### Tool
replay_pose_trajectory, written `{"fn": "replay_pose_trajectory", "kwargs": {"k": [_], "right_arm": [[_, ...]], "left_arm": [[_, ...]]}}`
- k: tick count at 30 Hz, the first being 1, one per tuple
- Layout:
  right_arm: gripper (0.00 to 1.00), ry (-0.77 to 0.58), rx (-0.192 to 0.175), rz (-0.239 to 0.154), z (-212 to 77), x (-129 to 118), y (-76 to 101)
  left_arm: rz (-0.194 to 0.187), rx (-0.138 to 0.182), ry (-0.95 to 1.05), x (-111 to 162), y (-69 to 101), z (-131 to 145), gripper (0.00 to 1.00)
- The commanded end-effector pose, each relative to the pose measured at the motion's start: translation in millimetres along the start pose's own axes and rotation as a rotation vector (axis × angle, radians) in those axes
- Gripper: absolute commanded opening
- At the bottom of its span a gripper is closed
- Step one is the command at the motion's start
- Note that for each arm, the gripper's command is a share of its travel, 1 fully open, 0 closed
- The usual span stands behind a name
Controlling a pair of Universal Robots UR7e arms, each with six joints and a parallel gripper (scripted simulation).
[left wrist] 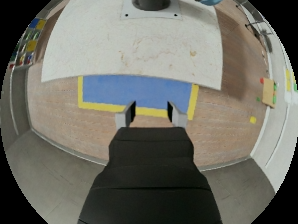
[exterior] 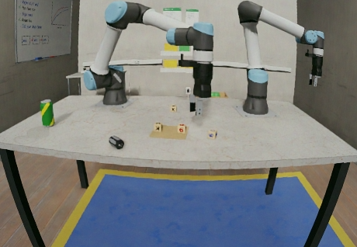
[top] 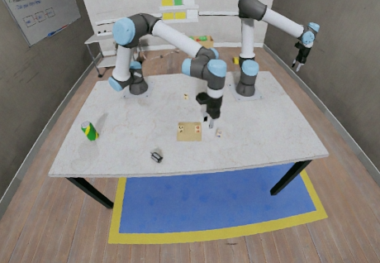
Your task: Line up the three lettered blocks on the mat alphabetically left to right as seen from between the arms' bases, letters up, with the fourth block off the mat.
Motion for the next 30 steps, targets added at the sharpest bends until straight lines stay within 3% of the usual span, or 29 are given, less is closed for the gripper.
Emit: {"fn": "replay_pose_trajectory", "kwargs": {"k": [1, 10, 22, 30], "right_arm": [[1.0, 0.18, -0.003, -0.003, -12.1, -9.8, 0.1], [1.0, 0.462, -0.002, -0.004, -30.5, -29.9, -1.9], [1.0, 0.649, -0.002, -0.004, -42.1, -44.5, -3.4], [1.0, 0.701, -0.002, -0.004, -45.2, -48.7, -3.9]], "left_arm": [[-0.001, 0.001, 0.0, -0.2, 0.4, -0.1, 1.0], [-0.001, 0.001, 0.0, -0.2, 0.4, -0.1, 1.0], [-0.001, 0.001, 0.0, -0.2, 0.4, -0.1, 1.0], [-0.001, 0.001, 0.0, -0.2, 0.4, -0.1, 1.0]]}}
Point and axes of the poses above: on each arm, the point where the finger pads meet when closed, its own y axis back along the fingers, its own z axis across the jaws, x = y × z, the point moved 7 cm from there along y, back along the fingers, and after that the axes turned 14 degrees about y, right-handed, at the moved point
